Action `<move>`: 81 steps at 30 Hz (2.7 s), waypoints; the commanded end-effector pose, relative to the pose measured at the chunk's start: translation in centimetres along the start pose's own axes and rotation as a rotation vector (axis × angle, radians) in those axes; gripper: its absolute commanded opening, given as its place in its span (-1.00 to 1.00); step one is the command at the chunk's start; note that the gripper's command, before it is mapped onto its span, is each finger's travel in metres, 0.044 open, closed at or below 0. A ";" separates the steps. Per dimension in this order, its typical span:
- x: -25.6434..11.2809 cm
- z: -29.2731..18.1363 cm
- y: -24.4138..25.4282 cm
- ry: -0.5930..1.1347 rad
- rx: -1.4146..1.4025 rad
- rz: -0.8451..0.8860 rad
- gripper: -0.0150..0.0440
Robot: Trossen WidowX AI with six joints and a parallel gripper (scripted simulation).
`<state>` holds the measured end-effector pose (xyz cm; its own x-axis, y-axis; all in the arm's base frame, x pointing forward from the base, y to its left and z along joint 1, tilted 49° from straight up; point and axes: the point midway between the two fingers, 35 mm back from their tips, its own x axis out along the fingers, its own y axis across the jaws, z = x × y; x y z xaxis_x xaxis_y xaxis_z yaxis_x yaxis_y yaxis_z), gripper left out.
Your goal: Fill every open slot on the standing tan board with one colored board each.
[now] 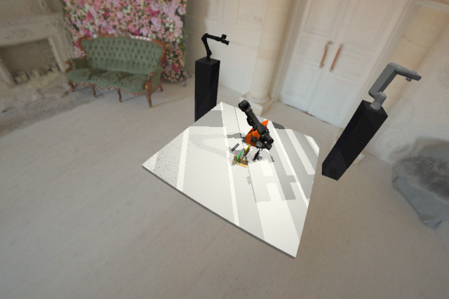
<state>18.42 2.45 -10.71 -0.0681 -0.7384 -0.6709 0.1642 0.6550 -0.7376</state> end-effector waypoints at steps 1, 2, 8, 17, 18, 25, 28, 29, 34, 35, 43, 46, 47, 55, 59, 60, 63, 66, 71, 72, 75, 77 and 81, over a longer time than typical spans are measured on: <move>0.7 0.0 -0.1 -0.003 -0.004 -0.003 0.15; 0.9 0.0 -0.1 -0.003 -0.004 -0.003 0.15; 1.8 0.0 -0.1 -0.003 -0.004 -0.004 0.15; 3.3 0.0 -0.1 -0.003 -0.004 -0.004 0.15; 3.5 -0.1 -0.1 -0.003 -0.004 -0.005 0.15; 4.6 -0.1 -0.1 -0.003 -0.004 -0.005 0.15; 5.0 -0.1 -0.1 -0.003 -0.004 -0.005 0.15; 5.2 -0.1 -0.1 -0.003 -0.004 -0.005 0.15; 5.4 -0.1 -0.1 -0.003 -0.004 -0.006 -0.03; 5.4 -0.1 -0.1 -0.003 -0.004 -0.006 -0.12; 5.4 -0.1 -0.1 -0.003 -0.004 -0.006 -0.49; 5.4 -0.1 -0.1 -0.003 -0.004 -0.006 -0.49; 5.4 -0.1 -0.1 -0.003 -0.004 -0.006 -0.49; 4.0 -0.1 -0.1 -0.003 -0.004 -0.005 -0.49; 3.2 -0.1 -0.1 -0.003 -0.004 -0.004 -0.49; 2.9 -0.1 -0.1 -0.003 -0.004 -0.004 -0.49; 2.3 -0.1 -0.1 -0.003 -0.004 -0.004 -0.49; 1.6 -0.1 0.0 -0.003 -0.004 -0.004 -0.49; 0.4 -0.1 0.0 -0.003 -0.004 -0.003 -0.49; 0.2 -0.1 0.0 -0.003 -0.004 -0.003 -0.49; -0.6 -0.1 0.0 -0.003 -0.004 -0.003 -0.49; -1.1 -0.1 0.0 -0.002 -0.004 -0.002 -0.49; -2.1 -0.1 0.0 -0.002 -0.005 -0.002 -0.49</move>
<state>18.32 3.25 -9.86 -0.0688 -0.7440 -0.6647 0.1545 0.6503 -0.7438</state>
